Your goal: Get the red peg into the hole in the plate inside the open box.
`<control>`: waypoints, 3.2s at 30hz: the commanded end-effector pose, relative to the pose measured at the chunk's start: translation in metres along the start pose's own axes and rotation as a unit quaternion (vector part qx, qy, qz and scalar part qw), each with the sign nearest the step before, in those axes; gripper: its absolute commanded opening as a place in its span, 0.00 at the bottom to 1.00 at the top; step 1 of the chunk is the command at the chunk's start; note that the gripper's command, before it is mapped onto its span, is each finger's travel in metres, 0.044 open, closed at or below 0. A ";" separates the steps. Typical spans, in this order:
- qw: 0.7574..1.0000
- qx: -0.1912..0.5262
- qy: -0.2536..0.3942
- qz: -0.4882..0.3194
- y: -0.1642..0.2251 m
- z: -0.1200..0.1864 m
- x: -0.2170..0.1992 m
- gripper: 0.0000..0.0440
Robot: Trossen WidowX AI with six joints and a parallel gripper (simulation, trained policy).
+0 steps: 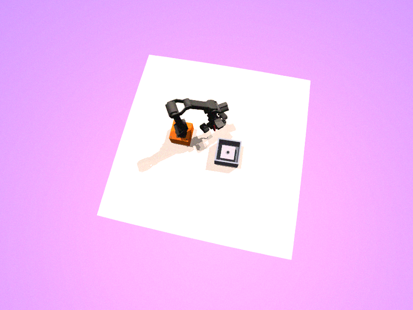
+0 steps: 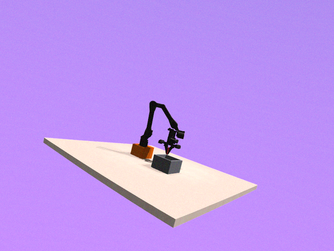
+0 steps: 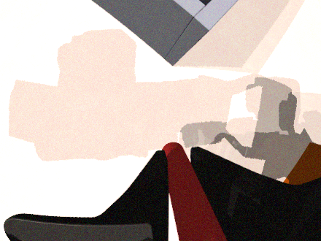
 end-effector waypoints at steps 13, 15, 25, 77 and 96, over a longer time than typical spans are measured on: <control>0.999 -0.041 -0.013 0.007 -0.062 0.036 0.004 0.00; 0.999 -0.042 -0.011 0.005 -0.071 0.038 0.003 0.00; 0.999 -0.033 -0.008 -0.020 -0.106 0.033 -0.010 0.00; 0.998 0.013 0.004 -0.060 -0.206 -0.063 -0.039 0.78; 0.995 -0.065 0.007 -0.075 -0.271 -0.055 -0.050 1.00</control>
Point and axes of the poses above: the point midway between the two fingers, 35 mm back from their tips, its own z axis back along the fingers, its own x axis across the jaws, y = z × x, the point moved 2 cm from there along z, back along the fingers, and after that the axes turned 6 degrees about z, right-handed, at the moved point
